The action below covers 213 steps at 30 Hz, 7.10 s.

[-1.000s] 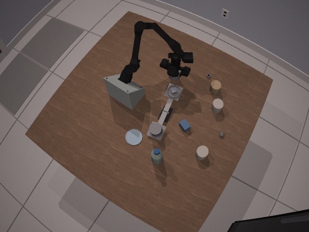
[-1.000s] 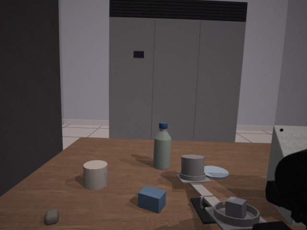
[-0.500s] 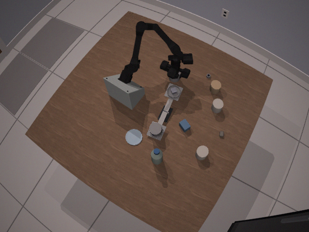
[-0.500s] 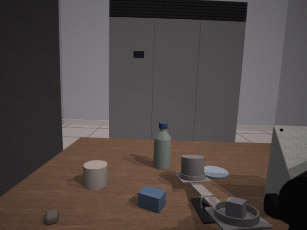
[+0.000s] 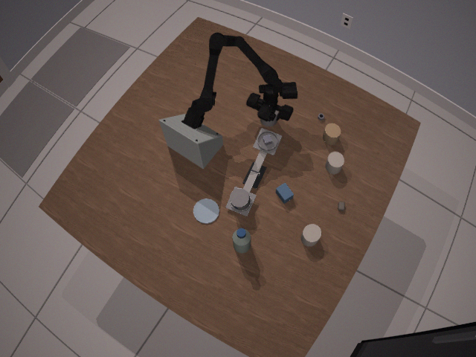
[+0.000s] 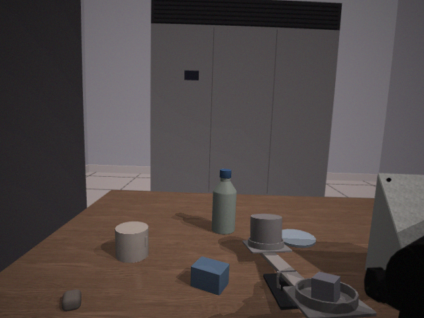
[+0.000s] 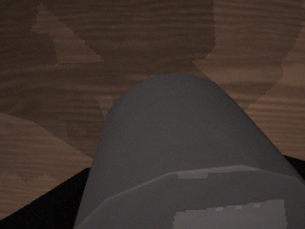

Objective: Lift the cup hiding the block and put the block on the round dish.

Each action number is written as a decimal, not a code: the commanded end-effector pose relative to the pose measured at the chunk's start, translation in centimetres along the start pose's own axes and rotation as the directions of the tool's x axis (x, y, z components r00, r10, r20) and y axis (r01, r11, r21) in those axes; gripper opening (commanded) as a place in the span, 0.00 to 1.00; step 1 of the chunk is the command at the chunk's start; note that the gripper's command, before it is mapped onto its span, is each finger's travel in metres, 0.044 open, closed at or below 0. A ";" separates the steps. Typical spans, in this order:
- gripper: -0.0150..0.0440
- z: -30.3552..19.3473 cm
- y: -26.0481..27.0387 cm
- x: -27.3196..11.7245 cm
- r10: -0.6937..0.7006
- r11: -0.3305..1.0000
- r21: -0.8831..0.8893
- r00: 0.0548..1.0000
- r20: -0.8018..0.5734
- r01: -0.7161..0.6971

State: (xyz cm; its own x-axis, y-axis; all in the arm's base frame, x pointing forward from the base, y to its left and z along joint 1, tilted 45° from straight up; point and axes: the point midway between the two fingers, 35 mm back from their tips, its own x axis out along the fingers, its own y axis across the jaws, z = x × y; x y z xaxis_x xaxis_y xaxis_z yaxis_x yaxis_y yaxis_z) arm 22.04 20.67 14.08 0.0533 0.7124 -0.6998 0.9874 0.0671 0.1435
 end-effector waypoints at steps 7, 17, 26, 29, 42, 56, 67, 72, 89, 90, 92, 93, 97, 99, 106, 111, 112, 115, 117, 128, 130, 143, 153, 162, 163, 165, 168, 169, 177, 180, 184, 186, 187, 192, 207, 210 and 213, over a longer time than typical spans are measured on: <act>1.00 0.0 0.0 -5.4 0.004 1.000 -0.002 1.000 0.003 -0.004; 0.69 0.7 1.4 -6.2 0.059 0.991 -0.126 0.998 0.033 -0.055; 0.69 4.0 2.7 -7.1 0.037 0.946 -0.324 0.998 0.056 -0.017; 0.69 5.6 3.2 -7.6 0.027 0.909 -0.417 0.998 0.060 0.001; 0.69 14.1 4.7 -10.7 0.002 0.725 -0.689 1.000 0.011 0.007; 0.69 14.1 4.7 -9.0 0.002 0.724 -0.689 1.000 0.011 0.006; 0.69 14.1 4.8 -7.2 0.002 0.724 -0.689 1.000 0.011 0.006; 0.69 14.1 4.8 -6.4 0.003 0.724 -0.689 1.000 0.011 0.006; 0.45 14.1 4.7 -5.5 0.003 0.724 -0.689 1.000 0.010 0.005; 0.40 14.1 4.7 -5.5 0.003 0.724 -0.689 1.000 0.010 0.005; 0.32 14.1 4.8 -5.9 0.003 0.724 -0.689 1.000 0.011 0.005; 0.27 14.2 4.8 -6.3 0.003 0.725 -0.689 1.000 0.012 0.006; 0.25 14.3 5.1 -8.5 0.002 0.725 -0.689 1.000 0.017 0.010; 0.25 14.3 5.1 -9.6 0.002 0.725 -0.689 1.000 0.018 0.011; 0.25 14.2 4.9 -13.6 0.001 0.725 -0.688 1.000 0.016 0.010; 0.25 14.0 4.7 -15.0 0.001 0.725 -0.688 1.000 0.013 0.008; 0.25 14.1 4.7 -15.0 0.001 0.725 -0.688 1.000 0.013 0.008; 0.25 15.5 5.0 -14.9 0.002 0.726 -0.688 1.000 0.018 0.011; 0.25 16.8 5.2 -14.8 0.002 0.726 -0.687 1.000 0.023 0.014; 0.25 23.1 5.6 -14.3 0.027 0.715 -0.699 0.999 0.037 0.006; 0.25 24.2 5.5 -14.2 0.034 0.711 -0.703 0.999 0.039 0.003; 0.25 31.6 4.2 -13.0 0.027 0.716 -0.698 0.998 0.052 0.017; 0.25 37.1 2.1 -11.5 0.018 0.721 -0.693 0.998 0.055 0.025; 0.25 41.6 -0.5 -9.8 0.010 0.723 -0.690 0.999 0.051 0.028; 0.25 42.1 -0.9 -9.6 0.009 0.723 -0.690 0.999 0.050 0.028; 0.25 43.0 -1.5 -9.1 0.008 0.724 -0.690 0.999 0.048 0.027; 0.25 44.3 -2.6 -8.4 0.006 0.724 -0.689 0.999 0.044 0.026; 0.25 44.7 -2.9 -8.1 0.005 0.724 -0.689 0.999 0.043 0.026; 0.25 47.8 -5.9 -6.0 0.001 0.723 -0.690 1.000 0.030 0.020; 0.25 48.0 -6.2 -5.8 0.001 0.723 -0.690 1.000 0.029 0.020; 0.25 48.1 -6.2 -4.6 0.001 0.723 -0.690 1.000 0.029 0.019; 0.25 48.1 -6.1 -3.5 0.001 0.723 -0.690 1.000 0.029 0.019; 0.25 48.1 -6.1 -2.7 0.001 0.723 -0.690 1.000 0.028 0.019; 0.25 48.1 -6.2 -1.6 0.001 0.723 -0.691 1.000 0.028 0.018; 0.25 48.1 -6.2 0.4 0.002 0.723 -0.691 1.000 0.027 0.017; 0.34 48.1 -6.3 0.1 -0.003 0.723 -0.691 1.000 0.025 0.019; 0.48 48.1 -6.3 0.1 -0.003 0.723 -0.691 1.000 0.025 0.019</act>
State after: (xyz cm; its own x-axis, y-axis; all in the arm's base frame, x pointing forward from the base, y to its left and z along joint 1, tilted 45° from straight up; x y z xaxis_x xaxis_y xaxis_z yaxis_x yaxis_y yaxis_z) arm 23.03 -13.26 -20.54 0.0549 0.6940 -0.7179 0.6130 0.5441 0.5729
